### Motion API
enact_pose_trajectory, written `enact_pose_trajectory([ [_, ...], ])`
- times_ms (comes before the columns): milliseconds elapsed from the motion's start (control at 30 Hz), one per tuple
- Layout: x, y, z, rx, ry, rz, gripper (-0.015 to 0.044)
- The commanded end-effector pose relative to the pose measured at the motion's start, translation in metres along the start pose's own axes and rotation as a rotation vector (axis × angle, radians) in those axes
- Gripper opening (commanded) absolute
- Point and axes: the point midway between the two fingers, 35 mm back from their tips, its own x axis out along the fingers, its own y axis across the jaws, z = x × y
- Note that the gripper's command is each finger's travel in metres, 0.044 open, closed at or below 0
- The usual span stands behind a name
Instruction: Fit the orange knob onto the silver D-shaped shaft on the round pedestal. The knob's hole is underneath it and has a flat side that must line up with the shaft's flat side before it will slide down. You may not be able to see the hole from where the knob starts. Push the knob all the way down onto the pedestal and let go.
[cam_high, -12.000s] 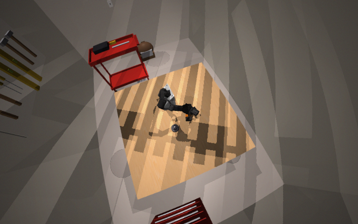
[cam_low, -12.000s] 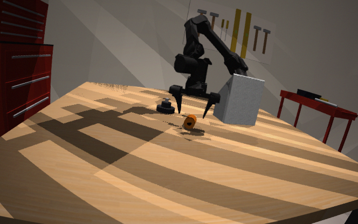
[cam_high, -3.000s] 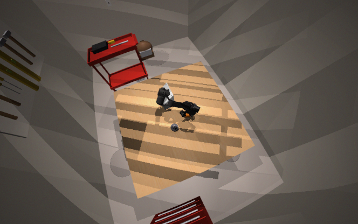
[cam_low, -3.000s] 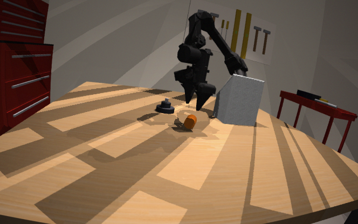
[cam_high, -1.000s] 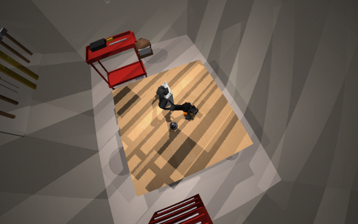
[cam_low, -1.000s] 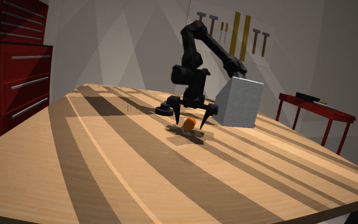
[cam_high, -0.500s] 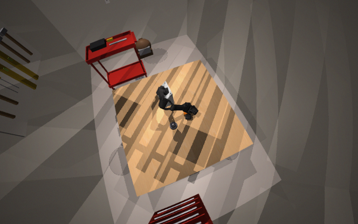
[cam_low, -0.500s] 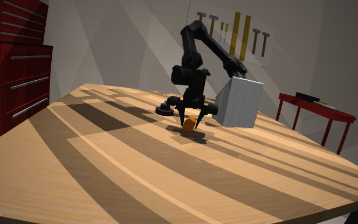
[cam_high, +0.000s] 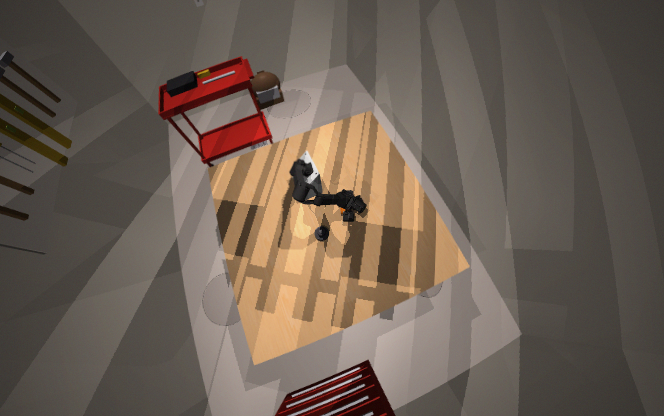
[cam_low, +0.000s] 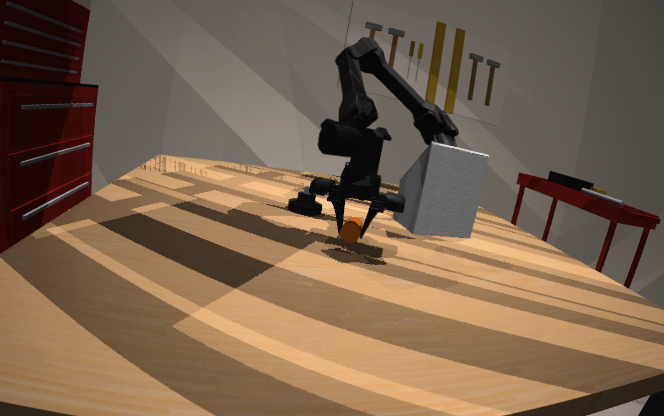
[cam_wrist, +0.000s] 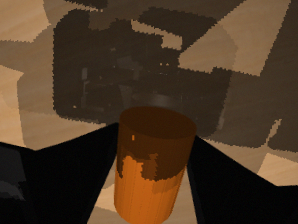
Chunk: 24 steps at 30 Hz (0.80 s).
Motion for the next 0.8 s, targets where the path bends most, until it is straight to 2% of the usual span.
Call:
enact_pose_trajectory([
  [0,-0.002,0.0,-0.003,0.0,-0.053,0.006,0.0181],
  [767,-0.014,0.001,-0.026,-0.002,-0.453,0.008,0.0181],
])
